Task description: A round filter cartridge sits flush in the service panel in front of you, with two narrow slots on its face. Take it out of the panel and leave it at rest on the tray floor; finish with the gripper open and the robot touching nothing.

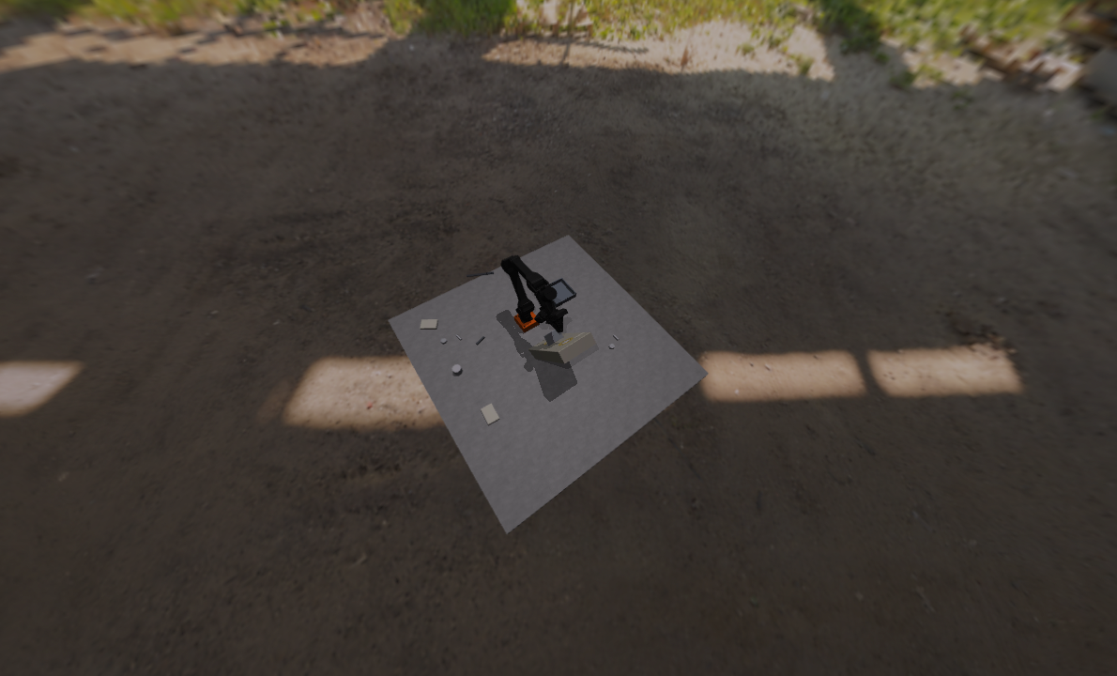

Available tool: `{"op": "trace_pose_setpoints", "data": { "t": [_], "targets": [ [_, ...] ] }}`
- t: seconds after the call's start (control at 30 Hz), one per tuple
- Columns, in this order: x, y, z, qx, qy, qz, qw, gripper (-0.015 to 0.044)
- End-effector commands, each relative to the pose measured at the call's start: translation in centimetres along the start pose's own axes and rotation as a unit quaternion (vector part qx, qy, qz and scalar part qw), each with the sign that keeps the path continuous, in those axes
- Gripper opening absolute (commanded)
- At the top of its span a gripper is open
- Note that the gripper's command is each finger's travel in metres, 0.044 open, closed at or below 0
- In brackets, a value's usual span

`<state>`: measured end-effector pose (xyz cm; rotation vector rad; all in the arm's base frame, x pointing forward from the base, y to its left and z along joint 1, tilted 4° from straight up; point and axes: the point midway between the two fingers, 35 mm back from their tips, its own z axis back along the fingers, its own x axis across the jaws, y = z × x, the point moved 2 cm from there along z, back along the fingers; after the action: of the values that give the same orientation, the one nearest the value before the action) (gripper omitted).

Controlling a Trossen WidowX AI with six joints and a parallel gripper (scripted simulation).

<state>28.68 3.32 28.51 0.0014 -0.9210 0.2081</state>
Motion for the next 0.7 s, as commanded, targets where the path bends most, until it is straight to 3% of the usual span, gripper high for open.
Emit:
{"op": "trace_pose_setpoints", "data": {
  "t": [0.0,0.67],
  "targets": [
    [0.0,0.1,-0.8,0.003,0.002,-0.002,1.0,0.0109],
    [-0.1,0.1,-3.9,0.002,0.001,-0.002,1.0,0.0109]
  ]
}}
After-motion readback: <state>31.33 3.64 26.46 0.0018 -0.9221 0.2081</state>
